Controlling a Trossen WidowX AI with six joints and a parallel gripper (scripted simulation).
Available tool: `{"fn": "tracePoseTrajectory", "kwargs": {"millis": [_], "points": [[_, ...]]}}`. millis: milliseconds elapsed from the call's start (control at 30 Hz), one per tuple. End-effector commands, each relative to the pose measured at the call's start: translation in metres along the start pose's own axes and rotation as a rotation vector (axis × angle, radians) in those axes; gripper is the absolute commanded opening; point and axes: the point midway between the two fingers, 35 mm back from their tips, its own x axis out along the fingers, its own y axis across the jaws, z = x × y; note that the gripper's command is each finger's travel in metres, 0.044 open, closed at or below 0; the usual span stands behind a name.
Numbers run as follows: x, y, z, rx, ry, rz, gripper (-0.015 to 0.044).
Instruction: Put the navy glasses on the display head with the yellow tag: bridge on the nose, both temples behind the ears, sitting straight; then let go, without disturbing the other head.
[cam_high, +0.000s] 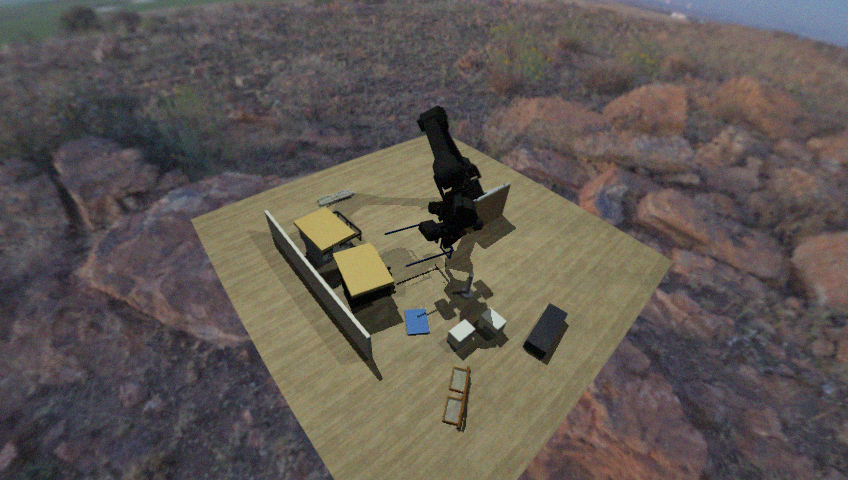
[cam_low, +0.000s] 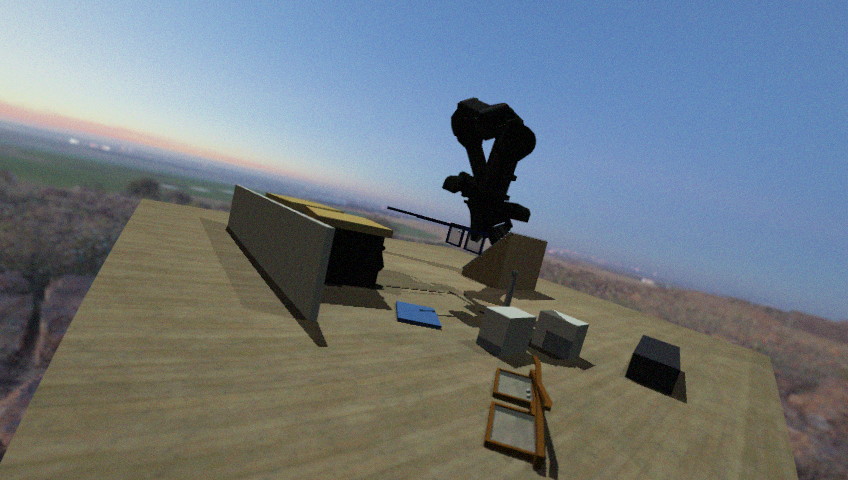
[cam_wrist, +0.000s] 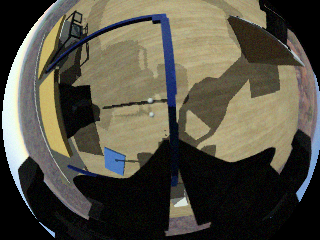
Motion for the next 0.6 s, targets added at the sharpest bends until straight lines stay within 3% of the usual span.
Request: {"fn": "tracePoseTrajectory", "kwargs": {"millis": [0, 300, 567], "points": [[0.005, -0.002, 0.0, 0.014, -0.01, 0.047, 0.0], [0.015, -0.004, -0.001, 0.017, 0.001, -0.051, 0.0], [0.024, -0.004, 0.0, 0.017, 0.0, -0.044, 0.0]]}}
